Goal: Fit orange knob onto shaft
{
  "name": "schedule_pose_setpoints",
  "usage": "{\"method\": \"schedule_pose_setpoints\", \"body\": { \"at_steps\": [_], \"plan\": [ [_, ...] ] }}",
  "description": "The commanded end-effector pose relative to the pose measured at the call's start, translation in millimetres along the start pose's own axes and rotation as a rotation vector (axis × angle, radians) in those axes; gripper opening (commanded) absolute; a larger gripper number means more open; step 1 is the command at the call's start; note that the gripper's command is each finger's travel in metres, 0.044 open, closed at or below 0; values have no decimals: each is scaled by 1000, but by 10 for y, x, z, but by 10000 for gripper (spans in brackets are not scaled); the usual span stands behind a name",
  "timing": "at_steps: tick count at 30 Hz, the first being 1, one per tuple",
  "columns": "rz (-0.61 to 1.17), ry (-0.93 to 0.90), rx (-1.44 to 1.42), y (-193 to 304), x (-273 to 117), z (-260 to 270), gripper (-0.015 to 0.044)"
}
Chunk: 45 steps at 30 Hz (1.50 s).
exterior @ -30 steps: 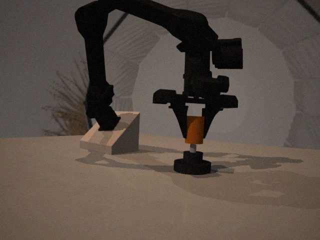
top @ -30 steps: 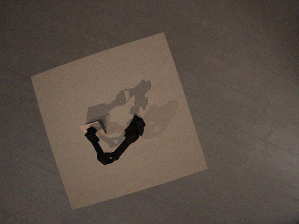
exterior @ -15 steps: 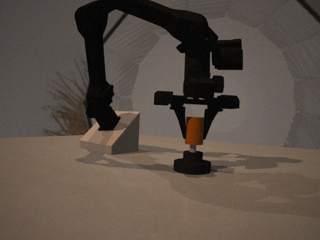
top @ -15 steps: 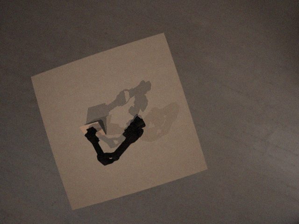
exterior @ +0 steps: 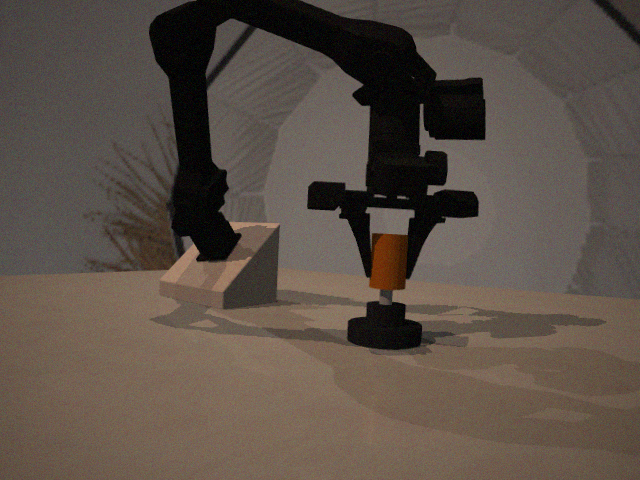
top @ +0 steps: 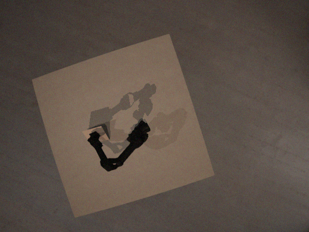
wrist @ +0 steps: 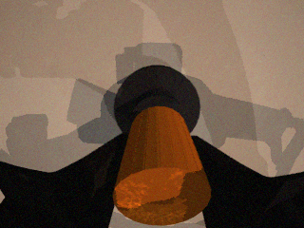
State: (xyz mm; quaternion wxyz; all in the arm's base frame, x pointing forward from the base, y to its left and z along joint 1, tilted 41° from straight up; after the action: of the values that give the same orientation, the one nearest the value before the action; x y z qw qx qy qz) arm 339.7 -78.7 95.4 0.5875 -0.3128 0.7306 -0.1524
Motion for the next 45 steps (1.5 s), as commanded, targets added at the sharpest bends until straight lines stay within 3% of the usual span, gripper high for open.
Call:
{"method": "schedule_pose_setpoints", "body": {
  "at_steps": [1,9,38,45],
  "plan": [
    [-3,-2,6,-21,-34,8,0],
    [-3,-3,216,-18,-17,18,0],
    [-3,-3,216,-18,-35,11,0],
    [-3,-3,415,-14,-17,16,0]
  ]
}}
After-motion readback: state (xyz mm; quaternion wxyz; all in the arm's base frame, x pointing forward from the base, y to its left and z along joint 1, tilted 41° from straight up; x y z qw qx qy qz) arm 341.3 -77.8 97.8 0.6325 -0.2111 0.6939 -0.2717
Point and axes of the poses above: the point midway between the two fingers, 35 mm back from their tips, its own x axis out along the fingers, its own z axis across the jaws, y = z × x, the point moved 4 cm from there along -x, back along the fingers, and after that the axes turned 10 degrees about x, right-handed, at the moved point
